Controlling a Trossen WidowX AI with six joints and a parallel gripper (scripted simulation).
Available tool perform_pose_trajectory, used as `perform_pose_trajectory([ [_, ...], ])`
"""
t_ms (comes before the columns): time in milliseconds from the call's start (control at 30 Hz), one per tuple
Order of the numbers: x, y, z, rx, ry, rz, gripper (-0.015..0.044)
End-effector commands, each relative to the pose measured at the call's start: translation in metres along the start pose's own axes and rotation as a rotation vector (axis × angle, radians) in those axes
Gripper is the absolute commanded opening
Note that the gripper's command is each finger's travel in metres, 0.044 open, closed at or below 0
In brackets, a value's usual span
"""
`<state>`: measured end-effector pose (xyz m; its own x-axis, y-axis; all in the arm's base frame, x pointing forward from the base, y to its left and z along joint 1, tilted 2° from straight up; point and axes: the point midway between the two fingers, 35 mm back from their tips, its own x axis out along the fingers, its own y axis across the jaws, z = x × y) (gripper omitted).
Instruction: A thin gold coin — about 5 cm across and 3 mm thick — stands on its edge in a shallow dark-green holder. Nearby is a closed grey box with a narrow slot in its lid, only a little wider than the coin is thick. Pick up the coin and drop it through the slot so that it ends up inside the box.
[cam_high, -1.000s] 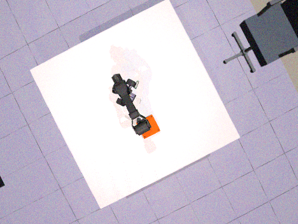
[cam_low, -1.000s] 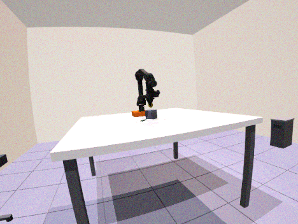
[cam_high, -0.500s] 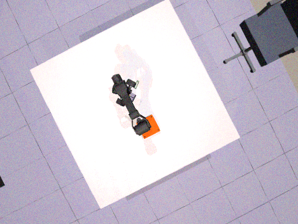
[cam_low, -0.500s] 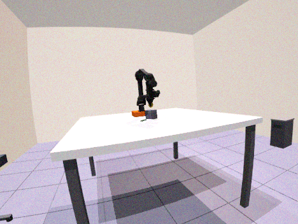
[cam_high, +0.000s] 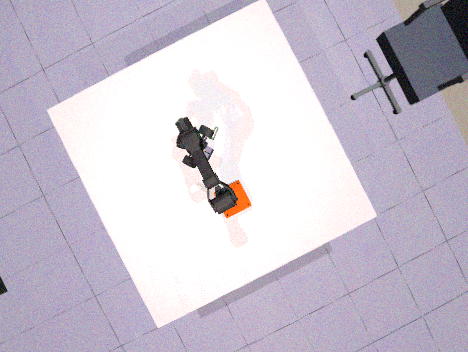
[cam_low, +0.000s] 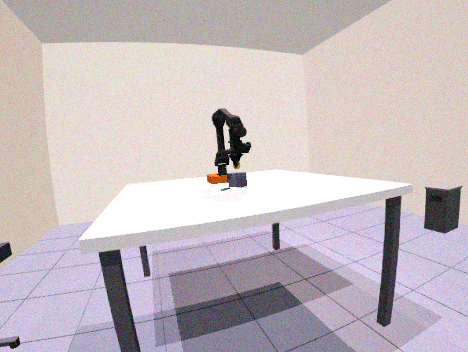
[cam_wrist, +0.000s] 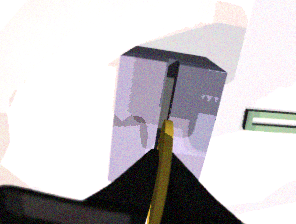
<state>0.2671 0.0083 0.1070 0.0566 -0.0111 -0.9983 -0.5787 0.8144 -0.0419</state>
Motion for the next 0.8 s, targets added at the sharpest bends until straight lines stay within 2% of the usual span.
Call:
perform_pose_trajectory([
  [0,0.0002,-0.0002,0.0005,0.000,0.001,0.000,0.0000],
  [767,0.0100,0.0007,-0.0016,-0.004,0.001,0.001,0.0000],
])
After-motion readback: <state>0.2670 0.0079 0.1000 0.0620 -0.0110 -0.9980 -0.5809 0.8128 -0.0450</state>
